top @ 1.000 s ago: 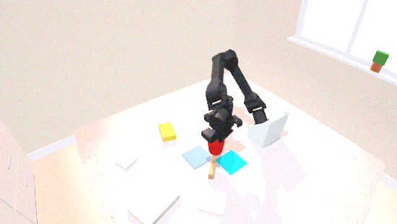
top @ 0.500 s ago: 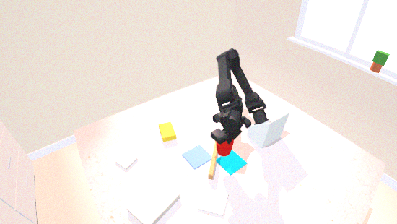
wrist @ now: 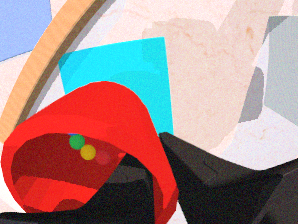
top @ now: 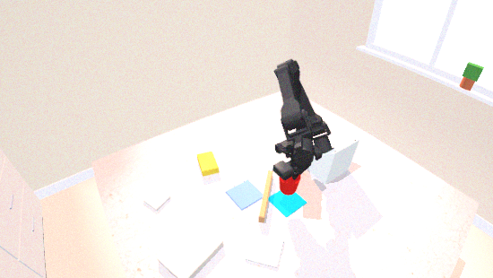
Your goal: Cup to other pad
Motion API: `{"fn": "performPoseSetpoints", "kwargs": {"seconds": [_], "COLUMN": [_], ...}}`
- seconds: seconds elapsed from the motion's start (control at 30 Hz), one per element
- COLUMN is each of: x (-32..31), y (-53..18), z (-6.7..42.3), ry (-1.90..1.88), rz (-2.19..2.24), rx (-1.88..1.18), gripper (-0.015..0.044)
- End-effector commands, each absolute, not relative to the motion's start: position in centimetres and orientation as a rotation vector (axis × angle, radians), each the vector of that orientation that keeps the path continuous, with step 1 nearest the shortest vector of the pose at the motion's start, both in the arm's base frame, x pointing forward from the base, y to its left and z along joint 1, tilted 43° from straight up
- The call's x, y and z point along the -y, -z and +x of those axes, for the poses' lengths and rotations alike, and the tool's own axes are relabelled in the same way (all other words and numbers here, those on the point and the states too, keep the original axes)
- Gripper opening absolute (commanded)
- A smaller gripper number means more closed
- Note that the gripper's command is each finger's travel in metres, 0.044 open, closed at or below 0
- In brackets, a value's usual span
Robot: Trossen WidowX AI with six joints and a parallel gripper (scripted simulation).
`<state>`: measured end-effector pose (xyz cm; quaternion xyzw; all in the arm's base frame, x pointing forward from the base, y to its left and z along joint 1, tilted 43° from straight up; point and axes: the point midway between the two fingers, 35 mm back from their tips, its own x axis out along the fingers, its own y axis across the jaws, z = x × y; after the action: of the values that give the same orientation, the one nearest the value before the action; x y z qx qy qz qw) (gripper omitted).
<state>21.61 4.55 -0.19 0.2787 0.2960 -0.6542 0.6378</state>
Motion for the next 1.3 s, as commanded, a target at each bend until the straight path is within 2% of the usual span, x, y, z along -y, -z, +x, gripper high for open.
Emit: {"fn": "performPoseSetpoints", "kwargs": {"seconds": [0.0, 1.27], "x": [-4.6, -0.9], "y": [0.7, 4.8], "z": [20.8, 20.5], "ry": [1.506, 1.506], "rz": [0.629, 0.627], "rx": [-0.679, -0.677], "gripper": [0.0000, 0.0000]}}
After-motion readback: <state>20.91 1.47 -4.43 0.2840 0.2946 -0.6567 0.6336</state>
